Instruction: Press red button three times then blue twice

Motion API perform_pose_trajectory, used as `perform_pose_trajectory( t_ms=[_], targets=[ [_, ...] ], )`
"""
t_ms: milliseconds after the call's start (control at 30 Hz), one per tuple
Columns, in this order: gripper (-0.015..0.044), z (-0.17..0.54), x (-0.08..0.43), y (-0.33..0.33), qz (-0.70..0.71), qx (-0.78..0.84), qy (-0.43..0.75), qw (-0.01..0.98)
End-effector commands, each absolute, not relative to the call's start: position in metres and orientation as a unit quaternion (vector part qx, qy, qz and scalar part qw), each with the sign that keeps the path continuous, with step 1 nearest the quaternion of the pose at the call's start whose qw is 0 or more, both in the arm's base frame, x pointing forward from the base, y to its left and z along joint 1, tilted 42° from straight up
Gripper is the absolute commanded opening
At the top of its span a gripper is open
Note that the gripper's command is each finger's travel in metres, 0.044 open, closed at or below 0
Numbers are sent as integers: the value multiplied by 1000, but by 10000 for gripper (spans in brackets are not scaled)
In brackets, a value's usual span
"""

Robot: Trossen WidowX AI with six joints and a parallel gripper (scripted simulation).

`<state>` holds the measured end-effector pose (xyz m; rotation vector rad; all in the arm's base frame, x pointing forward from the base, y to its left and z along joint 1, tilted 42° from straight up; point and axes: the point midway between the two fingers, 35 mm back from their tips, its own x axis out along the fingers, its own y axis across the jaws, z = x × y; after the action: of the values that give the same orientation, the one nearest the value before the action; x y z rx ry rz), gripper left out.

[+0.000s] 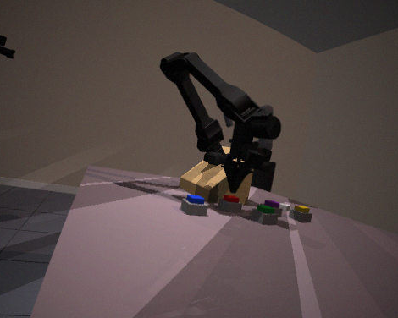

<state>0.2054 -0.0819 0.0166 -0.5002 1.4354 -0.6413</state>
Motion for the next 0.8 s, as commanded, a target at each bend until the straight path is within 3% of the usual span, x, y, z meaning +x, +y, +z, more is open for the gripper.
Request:
perform_pose_trajectory(
  t_ms=[0, 767],
  targets=[
    [20, 11, 204, -86, -283, -225, 642, 676],
    [20, 3, 203, -94, -284, -226, 642, 676]
  ],
)
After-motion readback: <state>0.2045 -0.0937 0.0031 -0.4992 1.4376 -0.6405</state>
